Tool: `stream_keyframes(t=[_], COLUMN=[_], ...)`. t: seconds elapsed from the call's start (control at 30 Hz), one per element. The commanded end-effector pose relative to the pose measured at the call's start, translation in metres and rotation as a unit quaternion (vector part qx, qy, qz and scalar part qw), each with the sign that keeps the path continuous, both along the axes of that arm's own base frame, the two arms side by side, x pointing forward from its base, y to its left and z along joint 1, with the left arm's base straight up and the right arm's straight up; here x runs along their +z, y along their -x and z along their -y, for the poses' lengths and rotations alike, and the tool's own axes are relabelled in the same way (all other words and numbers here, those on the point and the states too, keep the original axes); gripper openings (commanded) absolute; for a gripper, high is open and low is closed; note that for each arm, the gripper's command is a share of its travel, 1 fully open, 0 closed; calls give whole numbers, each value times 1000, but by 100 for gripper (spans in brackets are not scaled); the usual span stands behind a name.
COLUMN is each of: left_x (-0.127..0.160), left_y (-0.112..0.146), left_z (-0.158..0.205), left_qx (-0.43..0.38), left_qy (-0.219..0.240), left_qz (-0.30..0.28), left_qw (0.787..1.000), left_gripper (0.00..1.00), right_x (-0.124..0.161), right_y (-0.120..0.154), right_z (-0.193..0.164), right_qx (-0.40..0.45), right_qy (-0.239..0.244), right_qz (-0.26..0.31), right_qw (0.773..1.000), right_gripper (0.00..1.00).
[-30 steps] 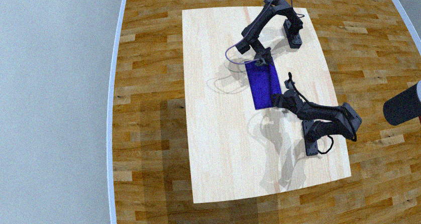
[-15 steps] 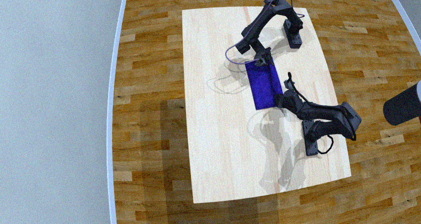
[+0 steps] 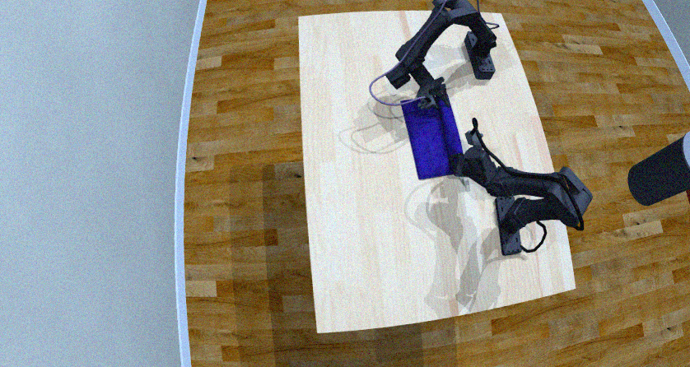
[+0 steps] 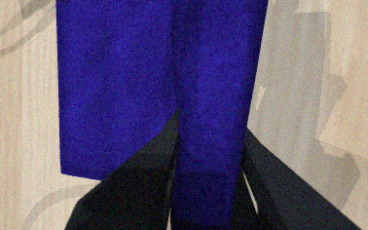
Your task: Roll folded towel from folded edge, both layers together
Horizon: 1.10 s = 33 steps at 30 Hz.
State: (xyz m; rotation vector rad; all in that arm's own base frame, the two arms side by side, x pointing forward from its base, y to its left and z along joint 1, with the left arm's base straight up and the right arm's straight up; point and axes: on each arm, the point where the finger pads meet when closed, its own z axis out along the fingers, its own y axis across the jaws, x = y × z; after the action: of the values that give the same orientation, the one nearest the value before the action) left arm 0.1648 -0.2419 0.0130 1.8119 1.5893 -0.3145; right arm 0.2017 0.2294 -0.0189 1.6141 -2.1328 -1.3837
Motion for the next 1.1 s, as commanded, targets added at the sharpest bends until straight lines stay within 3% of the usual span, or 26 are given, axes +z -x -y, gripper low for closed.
stream_keyframes(t=[0.0, 0.37, 0.7, 1.07], left_x=[2, 2, 3, 6], left_y=[-1, -1, -1, -1], left_z=[3, 3, 3, 3], left_qx=[1, 1, 2, 2], left_qy=[6, 6, 6, 8], left_qz=[2, 2, -31, -158], left_qw=[1000, 1000, 999, 987], left_gripper=[27, 27, 27, 27], right_x=[-1, 9, 26, 49], right_y=[-7, -7, -24, -47], right_z=[-3, -3, 14, 38], right_qx=[2, 2, 2, 2], right_qy=[-8, -8, -8, -9], right_qz=[8, 8, 8, 10], right_qw=[1000, 1000, 1000, 1000], right_gripper=[39, 85, 85, 85])
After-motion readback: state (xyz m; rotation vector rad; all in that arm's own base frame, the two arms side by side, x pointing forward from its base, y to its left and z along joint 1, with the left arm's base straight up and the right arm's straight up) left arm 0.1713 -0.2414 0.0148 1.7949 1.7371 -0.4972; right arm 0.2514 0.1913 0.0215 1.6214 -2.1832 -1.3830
